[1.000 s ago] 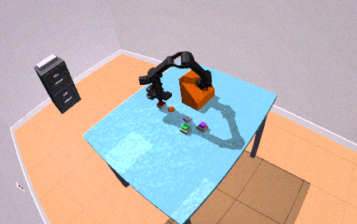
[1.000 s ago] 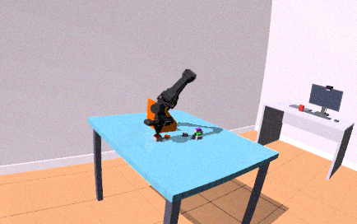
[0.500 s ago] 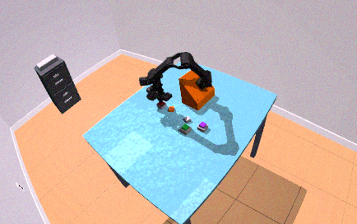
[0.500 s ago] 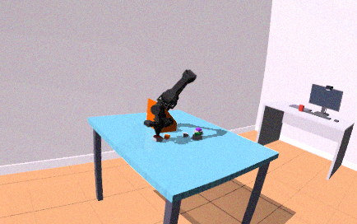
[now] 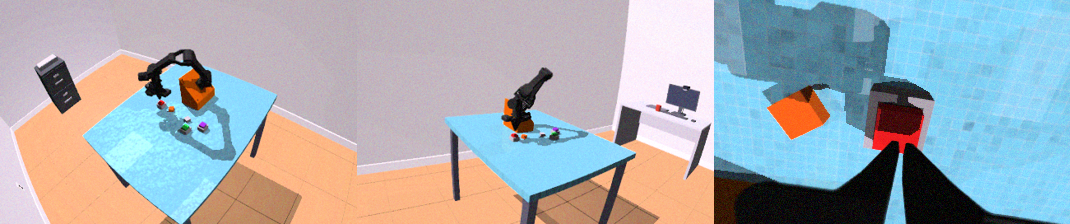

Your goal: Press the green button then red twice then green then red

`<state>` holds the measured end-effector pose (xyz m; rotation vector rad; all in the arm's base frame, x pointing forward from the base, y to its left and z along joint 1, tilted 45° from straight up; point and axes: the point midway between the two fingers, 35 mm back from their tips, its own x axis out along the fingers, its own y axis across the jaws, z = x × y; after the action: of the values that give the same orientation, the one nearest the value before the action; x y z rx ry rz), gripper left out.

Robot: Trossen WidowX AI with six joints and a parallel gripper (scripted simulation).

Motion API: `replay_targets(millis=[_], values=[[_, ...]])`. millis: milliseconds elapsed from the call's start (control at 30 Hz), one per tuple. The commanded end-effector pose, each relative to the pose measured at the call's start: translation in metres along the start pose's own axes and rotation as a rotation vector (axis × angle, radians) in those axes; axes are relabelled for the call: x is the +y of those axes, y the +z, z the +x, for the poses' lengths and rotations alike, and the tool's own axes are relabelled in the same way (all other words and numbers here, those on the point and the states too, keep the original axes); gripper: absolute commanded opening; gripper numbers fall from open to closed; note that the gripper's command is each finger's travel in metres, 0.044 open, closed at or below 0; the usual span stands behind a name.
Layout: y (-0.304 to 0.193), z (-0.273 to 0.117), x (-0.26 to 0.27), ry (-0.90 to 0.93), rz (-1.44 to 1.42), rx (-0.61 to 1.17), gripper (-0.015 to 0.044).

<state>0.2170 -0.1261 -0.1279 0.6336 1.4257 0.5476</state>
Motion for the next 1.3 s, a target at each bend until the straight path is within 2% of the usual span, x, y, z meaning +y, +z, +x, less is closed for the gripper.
replay_targets(millis=[0,633,1267], values=[[-0.002,0.001,0.001,0.003,-0.003,0.009,0.002],[-0.002,0.032,0.001,0.005,-0.003,0.009,0.002],[-0.002,0.033,0.001,0.005,-0.003,0.009,0.002]])
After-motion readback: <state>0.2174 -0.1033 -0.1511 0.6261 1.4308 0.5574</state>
